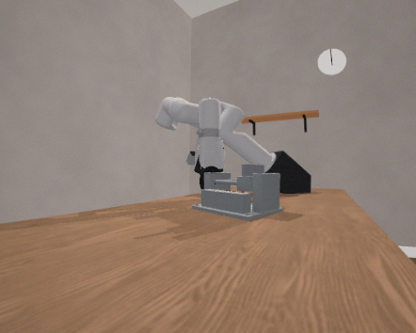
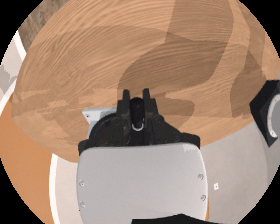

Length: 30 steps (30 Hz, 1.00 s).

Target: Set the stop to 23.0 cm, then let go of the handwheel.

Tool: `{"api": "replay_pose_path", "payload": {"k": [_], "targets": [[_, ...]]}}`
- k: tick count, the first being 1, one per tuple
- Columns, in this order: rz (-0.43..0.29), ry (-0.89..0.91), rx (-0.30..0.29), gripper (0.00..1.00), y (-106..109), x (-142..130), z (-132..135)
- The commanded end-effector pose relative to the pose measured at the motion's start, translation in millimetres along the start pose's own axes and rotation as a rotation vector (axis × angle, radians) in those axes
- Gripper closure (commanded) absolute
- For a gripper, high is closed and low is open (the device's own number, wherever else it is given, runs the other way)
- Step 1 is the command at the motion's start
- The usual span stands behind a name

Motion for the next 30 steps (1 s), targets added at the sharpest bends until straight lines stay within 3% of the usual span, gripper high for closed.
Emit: {"api": "replay_pose_path", "payload": {"k": [1,30], "targets": [[-0.001,0.001,0.001,0.94,0.5,-0.4,0.0],[-0.001,0.001,0.001,0.94,3.0,-0.6,1.2]]}}
Point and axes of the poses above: the point where the finger pads meet when closed, its own y axis back along the fingers, its own z axis across the jaws, x = y × z, the point moved 7 cm from there along y, back along the fingers, and after that the axes turned 8 degrees about y, right-handed, at the moved point
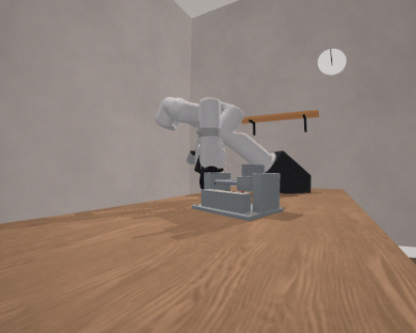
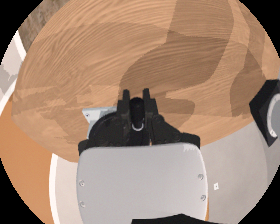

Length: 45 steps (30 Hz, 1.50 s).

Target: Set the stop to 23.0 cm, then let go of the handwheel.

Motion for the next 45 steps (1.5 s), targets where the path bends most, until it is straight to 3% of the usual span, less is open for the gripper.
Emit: {"api": "replay_pose_path", "payload": {"k": [1,45], "targets": [[-0.001,0.001,0.001,0.94,1,0,0],[-0.001,0.001,0.001,0.94,22,-1,3]]}}
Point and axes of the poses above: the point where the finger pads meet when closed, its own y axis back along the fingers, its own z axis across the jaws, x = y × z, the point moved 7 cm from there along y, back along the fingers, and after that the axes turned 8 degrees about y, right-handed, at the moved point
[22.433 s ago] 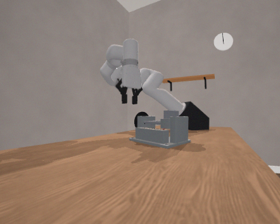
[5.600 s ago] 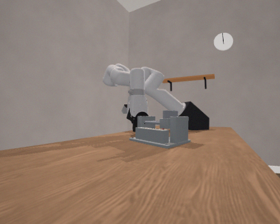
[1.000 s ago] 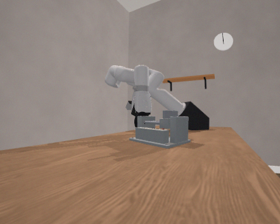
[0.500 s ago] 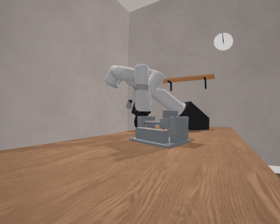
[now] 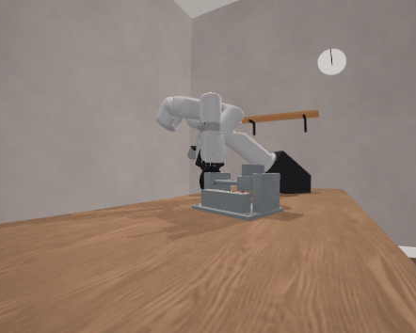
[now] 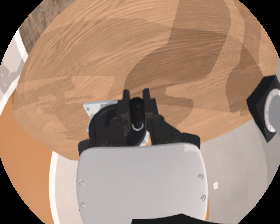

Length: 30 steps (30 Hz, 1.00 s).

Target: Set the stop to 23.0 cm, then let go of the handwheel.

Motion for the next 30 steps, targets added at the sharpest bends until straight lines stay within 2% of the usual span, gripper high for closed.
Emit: {"api": "replay_pose_path", "payload": {"k": [1,15,30], "targets": [[-0.001,0.000,0.002,0.94,4,0,-1],[-0.001,0.000,0.002,0.94,17,1,-7],[-0.001,0.000,0.002,0.94,29,4,-30]]}}
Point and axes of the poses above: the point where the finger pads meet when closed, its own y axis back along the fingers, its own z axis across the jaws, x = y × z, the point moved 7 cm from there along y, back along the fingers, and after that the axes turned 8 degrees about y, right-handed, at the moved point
